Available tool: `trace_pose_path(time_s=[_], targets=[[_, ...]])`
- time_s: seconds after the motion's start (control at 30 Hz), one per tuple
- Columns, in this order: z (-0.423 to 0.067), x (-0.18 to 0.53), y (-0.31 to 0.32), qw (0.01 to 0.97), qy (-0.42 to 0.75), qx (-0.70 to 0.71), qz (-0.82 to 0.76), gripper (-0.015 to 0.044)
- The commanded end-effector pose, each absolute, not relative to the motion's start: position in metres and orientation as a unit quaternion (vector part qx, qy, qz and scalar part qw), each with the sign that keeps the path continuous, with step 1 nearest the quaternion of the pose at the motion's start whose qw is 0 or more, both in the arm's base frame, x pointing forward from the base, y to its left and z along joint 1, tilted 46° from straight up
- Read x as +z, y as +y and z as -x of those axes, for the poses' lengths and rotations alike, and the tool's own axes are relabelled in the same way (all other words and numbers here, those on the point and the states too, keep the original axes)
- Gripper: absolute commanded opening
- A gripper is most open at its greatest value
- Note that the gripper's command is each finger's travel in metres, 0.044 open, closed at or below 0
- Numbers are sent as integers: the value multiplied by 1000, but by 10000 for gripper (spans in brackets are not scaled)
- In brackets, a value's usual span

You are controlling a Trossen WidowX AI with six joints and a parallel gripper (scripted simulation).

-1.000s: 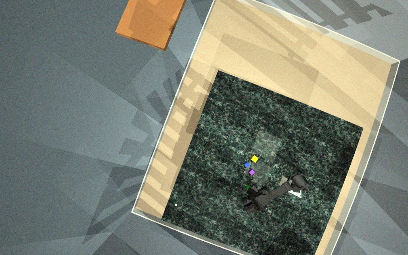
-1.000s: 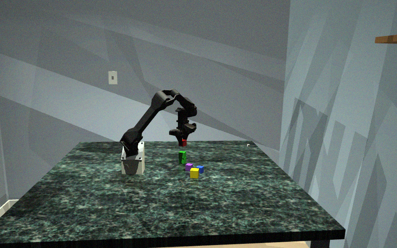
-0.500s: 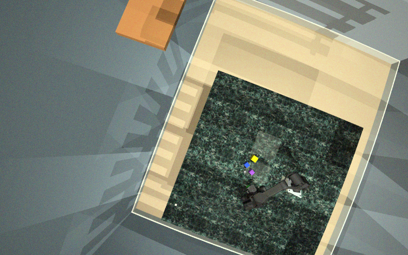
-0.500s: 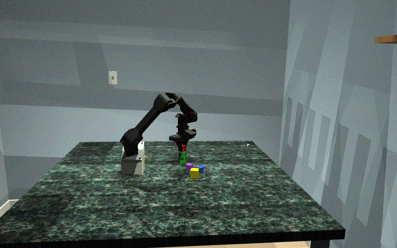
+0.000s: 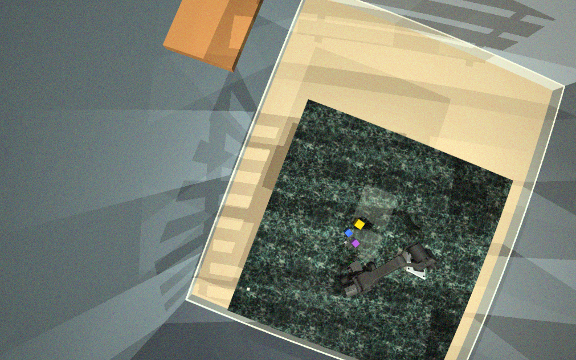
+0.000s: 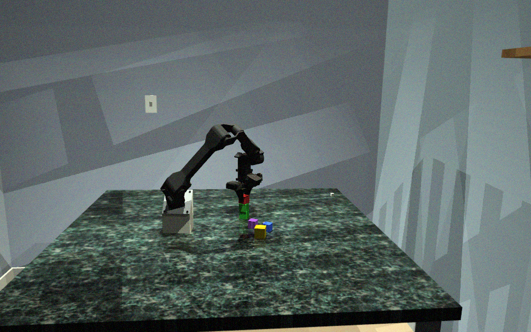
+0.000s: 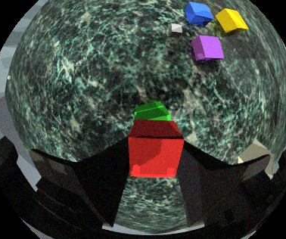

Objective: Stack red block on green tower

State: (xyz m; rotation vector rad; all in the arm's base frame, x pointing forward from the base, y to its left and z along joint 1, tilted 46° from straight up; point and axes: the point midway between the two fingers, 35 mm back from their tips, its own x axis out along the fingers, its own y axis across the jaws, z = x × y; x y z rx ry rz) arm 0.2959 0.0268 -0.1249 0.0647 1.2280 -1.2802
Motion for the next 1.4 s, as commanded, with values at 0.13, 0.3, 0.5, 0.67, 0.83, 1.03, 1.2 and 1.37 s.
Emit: trace_pose_path(time_s=[0.13,0.3,0.5,0.67,0.83,1.03,1.2,1.37], targets=[[-294,-126,25,631,538,-559,-25,0],[-294,-126,24,631,538,-559,-25,0],[-294,-127,24,631,538,-559,-25,0],[-294,-127,24,631,538,-559,-25,0],[-296,-123,28,631,538,-559,-25,0],[-295,-125,26,631,537,-559,-26,131],[-295,-125,26,631,537,-559,-26,262],[-295,-125,26,631,537,-559,-26,394]])
